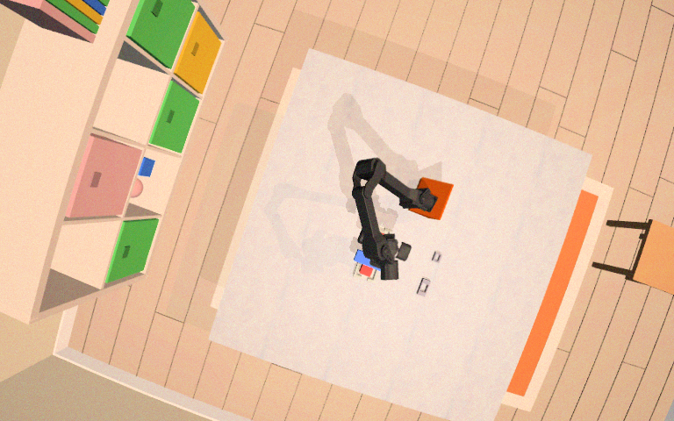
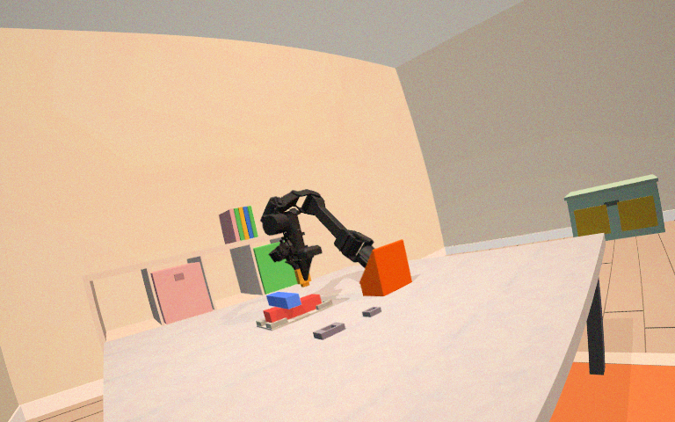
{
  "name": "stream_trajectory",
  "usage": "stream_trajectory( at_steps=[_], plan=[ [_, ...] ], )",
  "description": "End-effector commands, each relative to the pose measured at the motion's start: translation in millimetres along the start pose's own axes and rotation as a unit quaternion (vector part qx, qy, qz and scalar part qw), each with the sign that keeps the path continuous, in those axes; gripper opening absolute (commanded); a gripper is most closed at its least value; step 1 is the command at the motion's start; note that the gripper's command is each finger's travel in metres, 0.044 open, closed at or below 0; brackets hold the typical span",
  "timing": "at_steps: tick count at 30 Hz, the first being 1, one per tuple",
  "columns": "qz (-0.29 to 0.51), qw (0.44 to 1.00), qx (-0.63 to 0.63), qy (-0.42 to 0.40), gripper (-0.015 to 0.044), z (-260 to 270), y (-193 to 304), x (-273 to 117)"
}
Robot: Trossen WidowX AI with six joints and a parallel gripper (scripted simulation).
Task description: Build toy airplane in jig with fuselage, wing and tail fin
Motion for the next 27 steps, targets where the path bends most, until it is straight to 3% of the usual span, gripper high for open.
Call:
stream_trajectory(
  at_steps=[1,27],
  plan=[
    [0.001,1.0,-0.003,0.002,0.0065,0,0,0],
    [0.0,1.0,-0.003,0.002,0.0065,-1,1,32]
  ],
)
Point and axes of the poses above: the point midway between the two fingers, 35 mm back from their tips, its own x axis out along the fingers, its own z axis across the jaws, y = z × x, the point moved 9 cm from there along -x, back along the fingers, and after that the axes turned 13 degrees about -x, right-handed, at the moved point
